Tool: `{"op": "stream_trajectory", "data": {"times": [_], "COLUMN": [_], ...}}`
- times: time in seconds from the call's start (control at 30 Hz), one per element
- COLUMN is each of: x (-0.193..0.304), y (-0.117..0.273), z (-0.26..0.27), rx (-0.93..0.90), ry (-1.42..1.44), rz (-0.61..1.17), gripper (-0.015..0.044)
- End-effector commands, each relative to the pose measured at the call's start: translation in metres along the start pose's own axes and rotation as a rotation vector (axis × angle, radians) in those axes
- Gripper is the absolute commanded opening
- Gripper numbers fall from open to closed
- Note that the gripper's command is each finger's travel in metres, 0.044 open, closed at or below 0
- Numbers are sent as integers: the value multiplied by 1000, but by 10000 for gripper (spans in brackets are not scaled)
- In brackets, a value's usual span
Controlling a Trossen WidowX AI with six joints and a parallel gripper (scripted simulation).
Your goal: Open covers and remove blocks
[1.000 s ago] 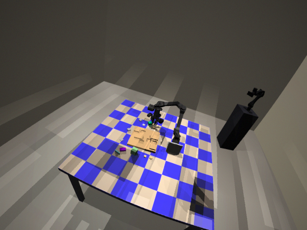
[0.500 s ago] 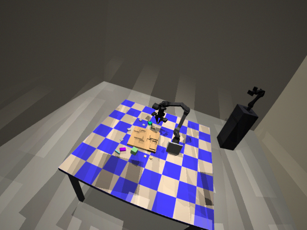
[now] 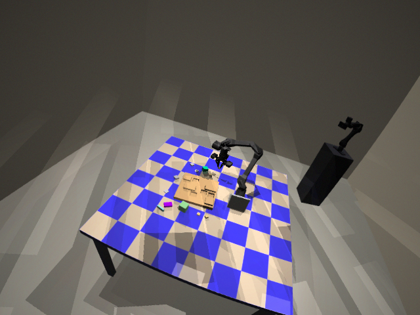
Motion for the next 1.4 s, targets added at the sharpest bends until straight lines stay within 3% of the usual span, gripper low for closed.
{"op": "stream_trajectory", "data": {"times": [0.0, 1.37], "x": [-1, 0], "y": [-5, -71], "z": [-1, 3], "rx": [-4, -4], "ry": [-1, -3], "rz": [0, 3], "gripper": [80, 80]}}
Point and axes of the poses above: the point midway between the two fingers, 35 mm back from their tips, its own y axis back along the fingers, its own z axis across the jaws, x = y × z, the point moved 5 cm from there along y, back along the fingers, and after that the axes turned 10 degrees about y, right-handed, at the moved point
